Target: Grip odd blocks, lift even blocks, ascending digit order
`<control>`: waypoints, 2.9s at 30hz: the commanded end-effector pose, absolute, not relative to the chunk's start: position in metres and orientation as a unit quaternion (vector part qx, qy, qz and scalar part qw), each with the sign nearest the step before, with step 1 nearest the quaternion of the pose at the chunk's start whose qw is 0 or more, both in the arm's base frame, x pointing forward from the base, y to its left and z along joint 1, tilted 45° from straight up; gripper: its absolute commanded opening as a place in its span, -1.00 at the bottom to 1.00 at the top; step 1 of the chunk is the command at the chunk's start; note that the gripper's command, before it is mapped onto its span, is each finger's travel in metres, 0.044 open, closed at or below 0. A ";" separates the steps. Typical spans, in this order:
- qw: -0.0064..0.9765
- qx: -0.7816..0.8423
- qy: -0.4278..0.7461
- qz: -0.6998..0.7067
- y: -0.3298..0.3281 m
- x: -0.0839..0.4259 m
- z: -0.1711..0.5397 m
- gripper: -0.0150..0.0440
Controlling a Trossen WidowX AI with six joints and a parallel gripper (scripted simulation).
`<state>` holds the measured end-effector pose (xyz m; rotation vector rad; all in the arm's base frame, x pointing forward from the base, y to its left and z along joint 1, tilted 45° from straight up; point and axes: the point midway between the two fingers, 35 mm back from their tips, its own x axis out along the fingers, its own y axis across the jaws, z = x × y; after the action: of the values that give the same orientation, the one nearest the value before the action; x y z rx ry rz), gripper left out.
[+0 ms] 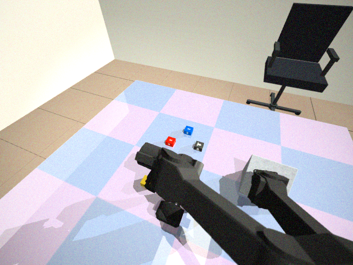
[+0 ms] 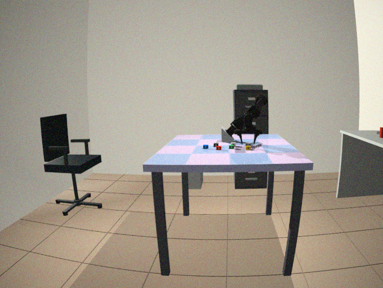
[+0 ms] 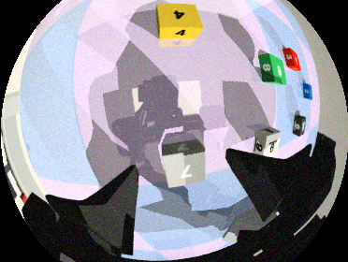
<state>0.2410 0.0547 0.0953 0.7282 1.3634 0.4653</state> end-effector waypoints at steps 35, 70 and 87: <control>0.692 0.327 0.611 0.202 -0.099 0.268 0.122 -0.08; 0.693 0.324 0.610 0.207 -0.051 0.297 0.025 0.86; 0.693 0.325 0.609 0.208 -0.041 0.299 0.016 0.24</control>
<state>0.2995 -0.0439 0.0165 0.7180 1.3586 0.4604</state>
